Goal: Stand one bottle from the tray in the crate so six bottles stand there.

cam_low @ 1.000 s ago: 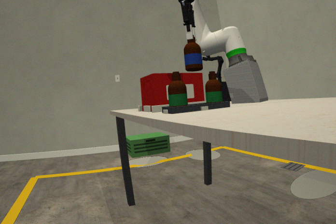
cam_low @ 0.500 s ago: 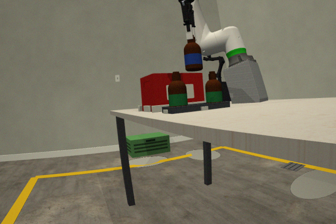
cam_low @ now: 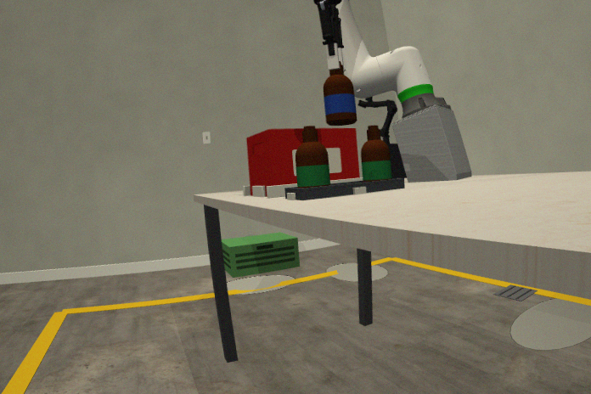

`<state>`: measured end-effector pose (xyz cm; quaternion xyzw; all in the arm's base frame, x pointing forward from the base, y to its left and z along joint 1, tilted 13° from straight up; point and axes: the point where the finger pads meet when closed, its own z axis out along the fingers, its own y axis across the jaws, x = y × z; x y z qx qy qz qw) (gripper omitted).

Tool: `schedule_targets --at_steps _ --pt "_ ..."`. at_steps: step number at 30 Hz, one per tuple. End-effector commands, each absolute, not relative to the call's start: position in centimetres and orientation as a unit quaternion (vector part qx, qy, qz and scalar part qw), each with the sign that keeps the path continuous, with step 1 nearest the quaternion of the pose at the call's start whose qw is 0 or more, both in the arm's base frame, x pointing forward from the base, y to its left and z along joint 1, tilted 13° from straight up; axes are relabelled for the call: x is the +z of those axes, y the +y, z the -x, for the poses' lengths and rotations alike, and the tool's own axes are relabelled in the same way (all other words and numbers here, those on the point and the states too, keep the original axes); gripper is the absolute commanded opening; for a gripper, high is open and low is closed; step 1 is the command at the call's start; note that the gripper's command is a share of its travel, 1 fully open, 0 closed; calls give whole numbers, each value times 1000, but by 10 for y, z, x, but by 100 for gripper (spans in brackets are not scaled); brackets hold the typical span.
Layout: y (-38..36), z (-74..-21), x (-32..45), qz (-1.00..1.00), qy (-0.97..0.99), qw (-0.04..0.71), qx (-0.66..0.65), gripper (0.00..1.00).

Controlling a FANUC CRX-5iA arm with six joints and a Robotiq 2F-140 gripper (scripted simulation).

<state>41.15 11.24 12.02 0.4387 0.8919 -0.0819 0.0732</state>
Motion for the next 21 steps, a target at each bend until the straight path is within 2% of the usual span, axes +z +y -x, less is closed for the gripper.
schedule_targets --at_steps 1,21 --pt "113 -412 121 -439 892 73 -82 0" --pt "116 -411 137 -439 892 73 -82 0"
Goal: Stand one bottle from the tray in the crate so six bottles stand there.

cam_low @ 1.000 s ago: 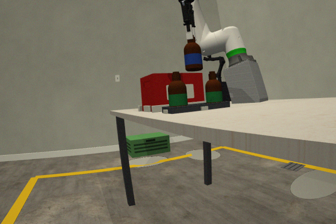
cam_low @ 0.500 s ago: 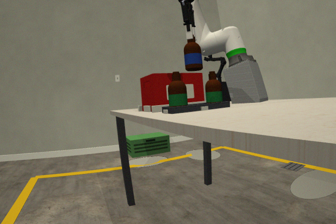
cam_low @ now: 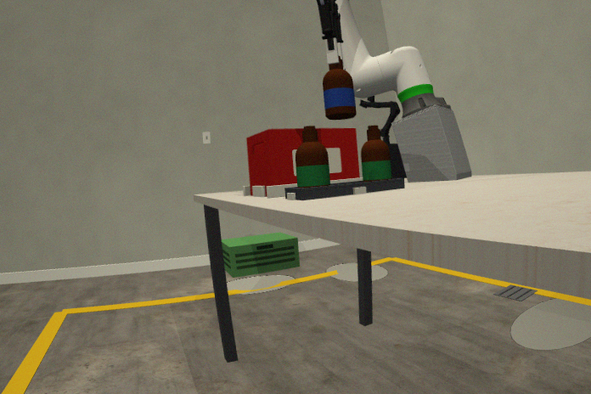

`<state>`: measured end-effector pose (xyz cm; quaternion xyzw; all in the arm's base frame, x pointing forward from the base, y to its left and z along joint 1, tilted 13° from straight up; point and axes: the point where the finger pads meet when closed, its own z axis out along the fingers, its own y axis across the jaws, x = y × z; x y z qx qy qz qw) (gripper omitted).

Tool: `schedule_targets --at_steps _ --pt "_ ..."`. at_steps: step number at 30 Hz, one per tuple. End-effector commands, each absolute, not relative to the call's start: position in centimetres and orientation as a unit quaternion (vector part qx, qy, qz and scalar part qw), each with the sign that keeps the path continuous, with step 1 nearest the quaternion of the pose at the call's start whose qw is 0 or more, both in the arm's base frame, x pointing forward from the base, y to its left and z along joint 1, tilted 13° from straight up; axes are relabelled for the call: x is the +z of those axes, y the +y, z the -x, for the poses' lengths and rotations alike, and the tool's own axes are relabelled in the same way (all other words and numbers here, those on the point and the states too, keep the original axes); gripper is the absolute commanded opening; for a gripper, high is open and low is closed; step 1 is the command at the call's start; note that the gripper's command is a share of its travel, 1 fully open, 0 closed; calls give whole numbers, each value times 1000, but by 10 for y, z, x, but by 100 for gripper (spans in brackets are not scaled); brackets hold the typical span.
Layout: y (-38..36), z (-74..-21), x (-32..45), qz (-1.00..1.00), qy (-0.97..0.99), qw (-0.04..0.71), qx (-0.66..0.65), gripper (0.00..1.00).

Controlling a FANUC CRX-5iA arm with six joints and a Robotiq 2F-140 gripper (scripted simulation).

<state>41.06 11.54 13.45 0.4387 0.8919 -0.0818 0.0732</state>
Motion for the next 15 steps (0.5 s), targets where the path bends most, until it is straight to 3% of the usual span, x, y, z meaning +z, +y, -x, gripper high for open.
schedule_targets --at_steps 1,15 --pt "116 -411 137 -439 892 73 -82 0" --pt "117 -410 142 -439 892 73 -82 0"
